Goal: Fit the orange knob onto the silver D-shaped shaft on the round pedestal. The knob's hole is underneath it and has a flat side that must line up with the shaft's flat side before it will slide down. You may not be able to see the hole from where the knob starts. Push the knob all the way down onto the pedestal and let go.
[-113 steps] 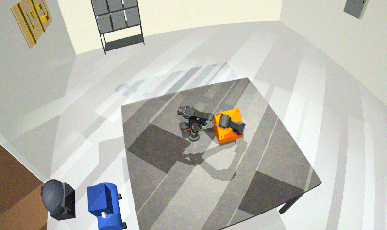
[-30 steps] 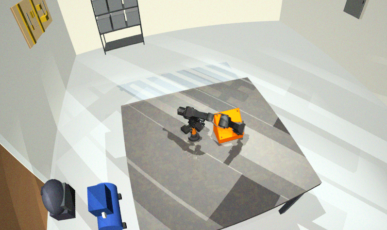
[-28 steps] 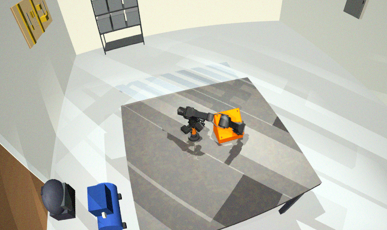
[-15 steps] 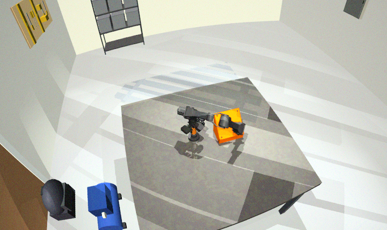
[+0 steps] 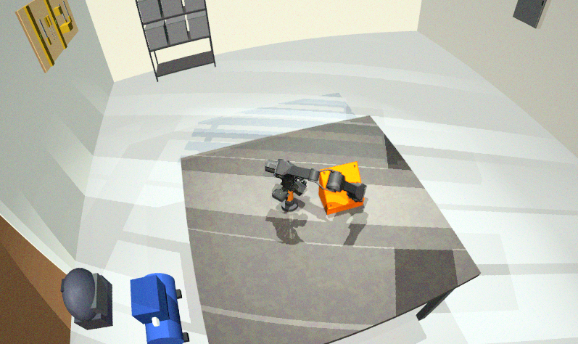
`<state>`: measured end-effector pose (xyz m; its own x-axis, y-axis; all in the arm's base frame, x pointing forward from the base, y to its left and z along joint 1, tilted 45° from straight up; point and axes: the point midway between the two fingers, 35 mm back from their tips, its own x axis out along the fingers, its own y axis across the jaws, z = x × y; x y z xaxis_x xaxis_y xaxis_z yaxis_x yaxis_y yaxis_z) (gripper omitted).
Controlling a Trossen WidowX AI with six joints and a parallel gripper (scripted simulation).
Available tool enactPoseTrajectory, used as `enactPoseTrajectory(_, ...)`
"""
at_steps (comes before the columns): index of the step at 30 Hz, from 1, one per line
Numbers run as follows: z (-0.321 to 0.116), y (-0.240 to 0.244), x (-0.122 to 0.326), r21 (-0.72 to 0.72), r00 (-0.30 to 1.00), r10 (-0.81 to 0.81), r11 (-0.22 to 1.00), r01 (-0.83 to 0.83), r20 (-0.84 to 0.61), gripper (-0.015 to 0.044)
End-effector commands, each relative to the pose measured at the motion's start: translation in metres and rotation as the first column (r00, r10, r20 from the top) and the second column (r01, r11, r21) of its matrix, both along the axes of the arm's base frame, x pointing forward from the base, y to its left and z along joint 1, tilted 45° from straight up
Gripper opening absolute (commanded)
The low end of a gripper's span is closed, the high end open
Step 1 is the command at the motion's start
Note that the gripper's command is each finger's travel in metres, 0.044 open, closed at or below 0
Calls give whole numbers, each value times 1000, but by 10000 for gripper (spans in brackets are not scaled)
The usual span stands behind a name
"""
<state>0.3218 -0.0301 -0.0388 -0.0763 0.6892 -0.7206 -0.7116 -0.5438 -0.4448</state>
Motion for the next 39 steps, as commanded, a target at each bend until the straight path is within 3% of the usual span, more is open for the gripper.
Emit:
enactPoseTrajectory(1, 0, 1, 1, 2, 1000, 5, 1000, -5, 9, 0)
enactPoseTrajectory(17, 4, -2, 2, 1, 1000, -1, 1000, 1, 3, 0)
enactPoseTrajectory(24, 3, -2, 2, -44, 955, -219, 976, 215, -201, 0)
enactPoseTrajectory(31, 1, -2, 0, -181, 736, -504, 860, 477, -452, 0)
enactPoseTrajectory(39, -1, -1, -1, -428, 285, -729, 622, 656, -622, 0)
